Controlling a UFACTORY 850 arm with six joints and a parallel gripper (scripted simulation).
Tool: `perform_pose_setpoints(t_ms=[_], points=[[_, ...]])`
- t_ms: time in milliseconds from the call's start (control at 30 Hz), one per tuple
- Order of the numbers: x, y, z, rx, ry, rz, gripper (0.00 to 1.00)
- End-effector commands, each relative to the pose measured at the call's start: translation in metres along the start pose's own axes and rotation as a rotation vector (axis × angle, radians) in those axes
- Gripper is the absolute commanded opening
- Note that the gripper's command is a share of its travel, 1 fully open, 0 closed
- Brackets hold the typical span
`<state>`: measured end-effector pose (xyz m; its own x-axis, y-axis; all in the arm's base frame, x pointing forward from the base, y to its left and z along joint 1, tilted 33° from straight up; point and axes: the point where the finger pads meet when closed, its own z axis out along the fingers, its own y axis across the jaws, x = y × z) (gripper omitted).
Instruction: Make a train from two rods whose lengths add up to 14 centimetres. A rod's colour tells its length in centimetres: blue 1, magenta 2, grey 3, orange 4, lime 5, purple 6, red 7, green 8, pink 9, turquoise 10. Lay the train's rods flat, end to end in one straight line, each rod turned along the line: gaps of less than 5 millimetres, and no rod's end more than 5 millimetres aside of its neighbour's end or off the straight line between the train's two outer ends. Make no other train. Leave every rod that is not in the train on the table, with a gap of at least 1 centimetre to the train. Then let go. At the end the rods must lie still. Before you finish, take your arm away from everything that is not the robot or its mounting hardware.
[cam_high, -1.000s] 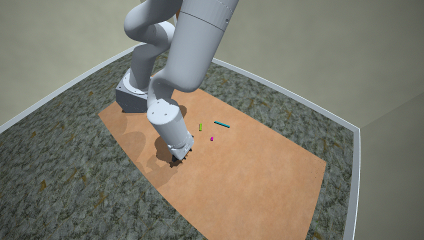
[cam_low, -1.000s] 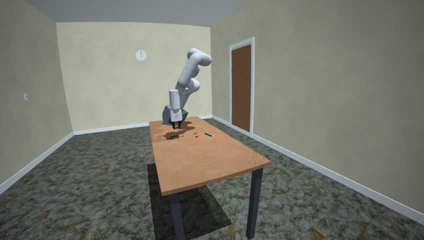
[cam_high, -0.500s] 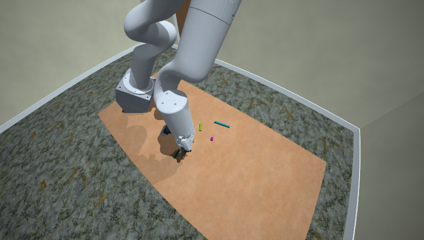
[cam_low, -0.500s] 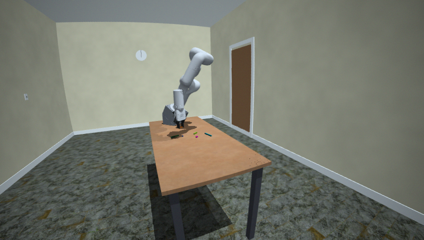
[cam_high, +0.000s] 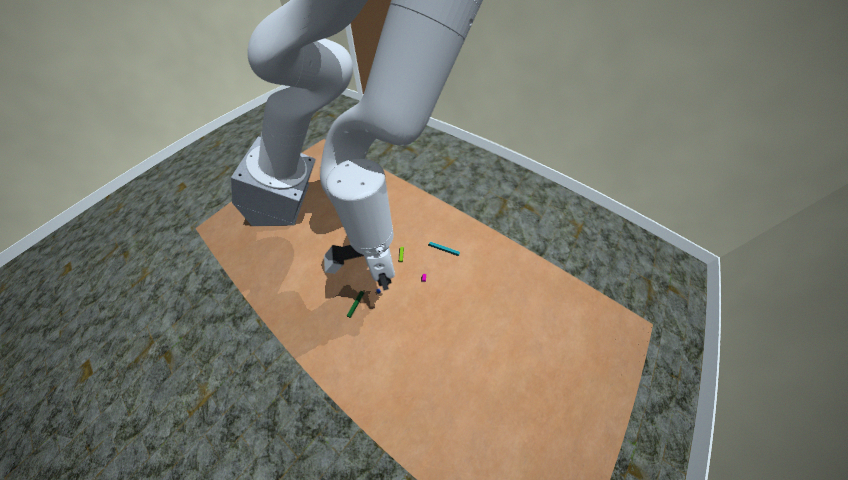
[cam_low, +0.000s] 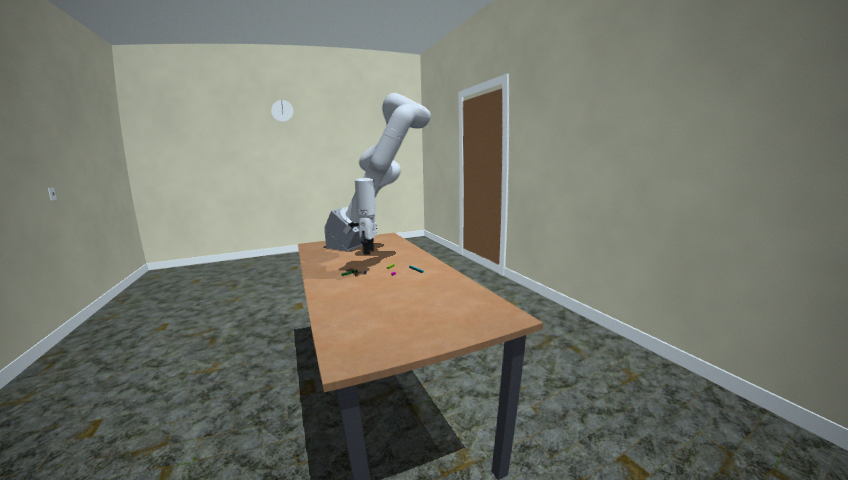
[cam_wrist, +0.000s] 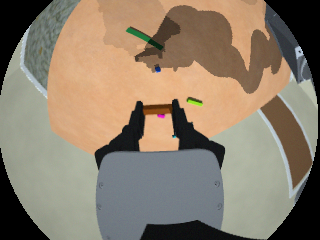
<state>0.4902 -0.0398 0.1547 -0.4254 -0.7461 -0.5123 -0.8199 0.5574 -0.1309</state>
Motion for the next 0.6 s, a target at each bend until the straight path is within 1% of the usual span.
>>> perform_pose_setpoints(t_ms=[0,67,133,233,567], points=[[-0.006,0.014,-0.001,0.031,-0.012,-0.164,0.38],[-0.006,0.014,-0.001,0.031,-0.012,-0.164,0.38],[-0.008,0.021,-0.001,0.031,-0.01,-0.239,0.38],[-0.01,0.026,-0.001,0.031,-0.009,-0.293,0.38],[-0.01,0.027,-0.001,0.031,-0.009,-0.301,0.38]])
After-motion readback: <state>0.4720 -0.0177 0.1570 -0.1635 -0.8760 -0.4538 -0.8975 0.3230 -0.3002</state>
